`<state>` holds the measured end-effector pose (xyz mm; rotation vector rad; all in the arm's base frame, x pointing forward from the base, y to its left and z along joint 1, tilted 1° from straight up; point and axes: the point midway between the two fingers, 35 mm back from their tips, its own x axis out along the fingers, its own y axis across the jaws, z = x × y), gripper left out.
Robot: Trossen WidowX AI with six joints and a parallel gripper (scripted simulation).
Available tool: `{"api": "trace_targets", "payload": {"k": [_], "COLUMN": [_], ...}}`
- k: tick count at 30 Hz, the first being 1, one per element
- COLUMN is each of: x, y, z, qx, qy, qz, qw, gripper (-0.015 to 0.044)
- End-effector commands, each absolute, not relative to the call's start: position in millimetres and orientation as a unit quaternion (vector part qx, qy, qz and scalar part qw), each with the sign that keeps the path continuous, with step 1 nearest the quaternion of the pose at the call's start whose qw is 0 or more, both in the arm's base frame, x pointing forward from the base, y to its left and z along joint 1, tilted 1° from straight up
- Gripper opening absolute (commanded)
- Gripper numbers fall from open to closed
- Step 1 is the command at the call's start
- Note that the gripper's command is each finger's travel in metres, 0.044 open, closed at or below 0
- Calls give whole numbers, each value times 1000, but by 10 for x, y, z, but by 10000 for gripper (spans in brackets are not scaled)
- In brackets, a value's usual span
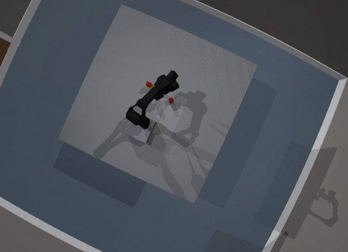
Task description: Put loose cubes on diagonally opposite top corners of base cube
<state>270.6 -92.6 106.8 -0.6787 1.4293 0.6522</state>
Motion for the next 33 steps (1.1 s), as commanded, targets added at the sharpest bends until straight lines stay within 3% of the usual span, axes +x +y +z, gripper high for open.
{"api": "trace_targets", "payload": {"k": [1,10,18,33], "x": [2521,2412,2437,2442], "y": [-1211,-1359,-1360,-1360], "z": [1134,1146,552,385], "qx": [-257,-234,-234,-234], "qy": [647,655,655,655], "qz": [245,222,222,222], "qw": [675,684,684,684], "gripper": [265,265,265,265]}}
